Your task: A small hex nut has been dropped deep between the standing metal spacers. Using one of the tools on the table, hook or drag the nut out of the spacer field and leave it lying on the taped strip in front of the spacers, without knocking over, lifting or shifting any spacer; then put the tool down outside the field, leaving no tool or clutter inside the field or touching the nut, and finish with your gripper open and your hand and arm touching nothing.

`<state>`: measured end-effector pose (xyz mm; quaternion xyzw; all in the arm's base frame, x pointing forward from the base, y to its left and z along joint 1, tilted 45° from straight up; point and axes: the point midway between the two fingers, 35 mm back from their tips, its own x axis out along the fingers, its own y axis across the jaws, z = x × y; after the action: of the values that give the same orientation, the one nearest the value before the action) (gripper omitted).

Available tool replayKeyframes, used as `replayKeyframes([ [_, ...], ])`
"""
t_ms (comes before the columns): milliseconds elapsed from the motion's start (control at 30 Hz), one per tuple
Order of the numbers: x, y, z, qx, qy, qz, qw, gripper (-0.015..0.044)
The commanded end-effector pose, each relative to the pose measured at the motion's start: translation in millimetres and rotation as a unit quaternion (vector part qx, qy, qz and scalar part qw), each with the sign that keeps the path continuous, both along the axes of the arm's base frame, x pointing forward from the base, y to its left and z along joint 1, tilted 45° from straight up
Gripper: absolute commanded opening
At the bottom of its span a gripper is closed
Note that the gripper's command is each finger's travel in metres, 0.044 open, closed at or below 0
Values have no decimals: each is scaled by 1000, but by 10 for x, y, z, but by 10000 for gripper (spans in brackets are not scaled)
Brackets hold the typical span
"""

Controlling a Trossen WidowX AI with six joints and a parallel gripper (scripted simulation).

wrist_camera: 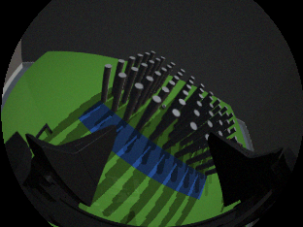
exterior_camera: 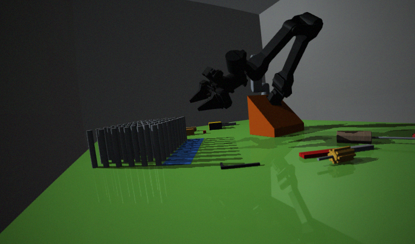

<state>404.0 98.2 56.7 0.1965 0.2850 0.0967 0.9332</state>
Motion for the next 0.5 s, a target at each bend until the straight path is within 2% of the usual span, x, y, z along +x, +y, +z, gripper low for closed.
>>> replayKeyframes([
  [0, -190, 467, 253, 109, 47, 39, 992, 440],
  [167, -666, 1027, 617, 252, 164, 86, 950, 440],
  [300, -1133, 1326, 893, 324, 265, 118, 900, 440],
  [467, -1738, 1582, 1223, 395, 408, 125, 813, 440],
])
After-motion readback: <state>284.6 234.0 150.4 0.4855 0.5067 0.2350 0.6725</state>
